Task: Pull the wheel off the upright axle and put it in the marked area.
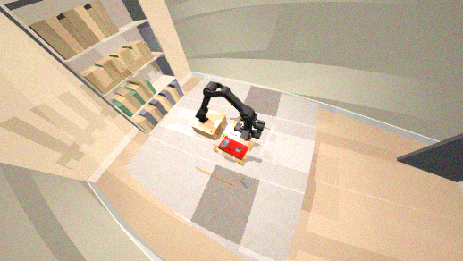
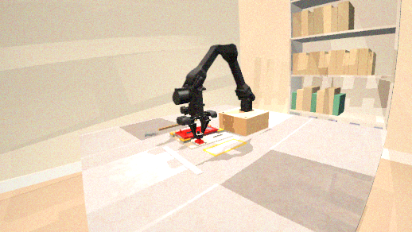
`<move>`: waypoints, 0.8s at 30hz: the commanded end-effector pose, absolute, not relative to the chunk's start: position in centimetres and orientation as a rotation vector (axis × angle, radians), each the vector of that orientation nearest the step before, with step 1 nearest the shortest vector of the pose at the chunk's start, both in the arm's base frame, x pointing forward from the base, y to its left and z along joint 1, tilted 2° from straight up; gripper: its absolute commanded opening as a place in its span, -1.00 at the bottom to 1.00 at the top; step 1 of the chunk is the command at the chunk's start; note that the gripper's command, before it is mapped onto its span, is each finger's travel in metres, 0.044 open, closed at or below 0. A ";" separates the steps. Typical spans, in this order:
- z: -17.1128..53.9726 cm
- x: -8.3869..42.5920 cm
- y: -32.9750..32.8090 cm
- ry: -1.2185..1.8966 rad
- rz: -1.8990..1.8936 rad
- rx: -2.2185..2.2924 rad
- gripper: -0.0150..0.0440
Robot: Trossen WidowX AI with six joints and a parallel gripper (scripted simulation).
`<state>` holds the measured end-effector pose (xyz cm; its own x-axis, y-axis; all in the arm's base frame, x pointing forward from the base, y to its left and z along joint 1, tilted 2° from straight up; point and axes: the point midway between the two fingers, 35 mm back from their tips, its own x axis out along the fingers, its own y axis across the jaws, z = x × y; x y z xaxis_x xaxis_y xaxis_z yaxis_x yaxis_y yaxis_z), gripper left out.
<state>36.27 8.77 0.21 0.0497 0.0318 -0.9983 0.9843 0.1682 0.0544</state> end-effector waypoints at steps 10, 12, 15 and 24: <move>0.8 36.3 8.8 1.265 -1.033 1.128 -0.49; 0.9 36.3 8.8 1.264 -1.033 1.128 -0.49; 1.0 36.3 8.8 1.264 -1.033 1.128 -0.49; 1.3 36.2 8.7 1.264 -1.033 1.129 -0.49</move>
